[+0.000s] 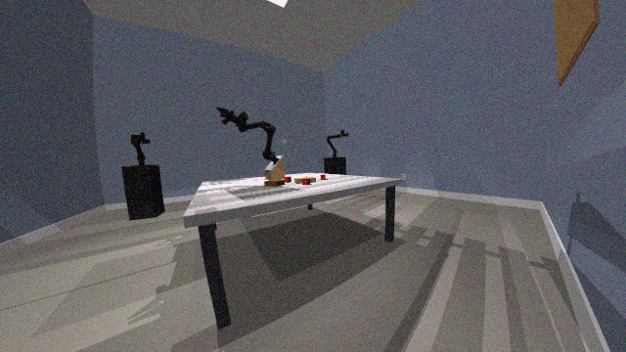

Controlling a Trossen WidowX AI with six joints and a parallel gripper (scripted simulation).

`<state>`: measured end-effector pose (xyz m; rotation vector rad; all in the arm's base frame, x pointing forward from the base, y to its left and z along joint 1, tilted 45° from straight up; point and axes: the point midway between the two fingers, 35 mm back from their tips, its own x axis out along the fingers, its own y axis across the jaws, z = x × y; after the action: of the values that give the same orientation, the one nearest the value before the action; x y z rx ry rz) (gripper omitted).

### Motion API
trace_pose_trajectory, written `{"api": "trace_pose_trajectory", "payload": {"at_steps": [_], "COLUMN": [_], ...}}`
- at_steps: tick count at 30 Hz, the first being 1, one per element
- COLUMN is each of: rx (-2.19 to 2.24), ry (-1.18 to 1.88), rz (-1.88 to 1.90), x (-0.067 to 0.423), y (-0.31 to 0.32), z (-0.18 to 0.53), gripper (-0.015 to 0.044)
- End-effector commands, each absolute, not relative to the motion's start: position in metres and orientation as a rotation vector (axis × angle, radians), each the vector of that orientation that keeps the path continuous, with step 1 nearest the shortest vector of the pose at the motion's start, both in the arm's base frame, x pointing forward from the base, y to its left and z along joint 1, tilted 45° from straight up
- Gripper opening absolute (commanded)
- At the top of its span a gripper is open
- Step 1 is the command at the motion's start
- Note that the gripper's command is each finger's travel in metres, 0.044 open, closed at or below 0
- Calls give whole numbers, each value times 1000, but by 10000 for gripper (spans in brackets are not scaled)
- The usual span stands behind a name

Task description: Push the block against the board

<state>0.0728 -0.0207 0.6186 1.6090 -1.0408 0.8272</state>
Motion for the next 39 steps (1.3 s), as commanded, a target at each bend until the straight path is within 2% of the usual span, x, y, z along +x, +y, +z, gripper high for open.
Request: {"api": "trace_pose_trajectory", "payload": {"at_steps": [1,23,39], "rx": [1694,2149,2412], "ry": [-1035,-1012,-969], "rz": [924,1517,1892], "x": [58,0,-6], "y": [-32,-115,-180], "z": [622,623,606], "gripper": [0,0,0]}}
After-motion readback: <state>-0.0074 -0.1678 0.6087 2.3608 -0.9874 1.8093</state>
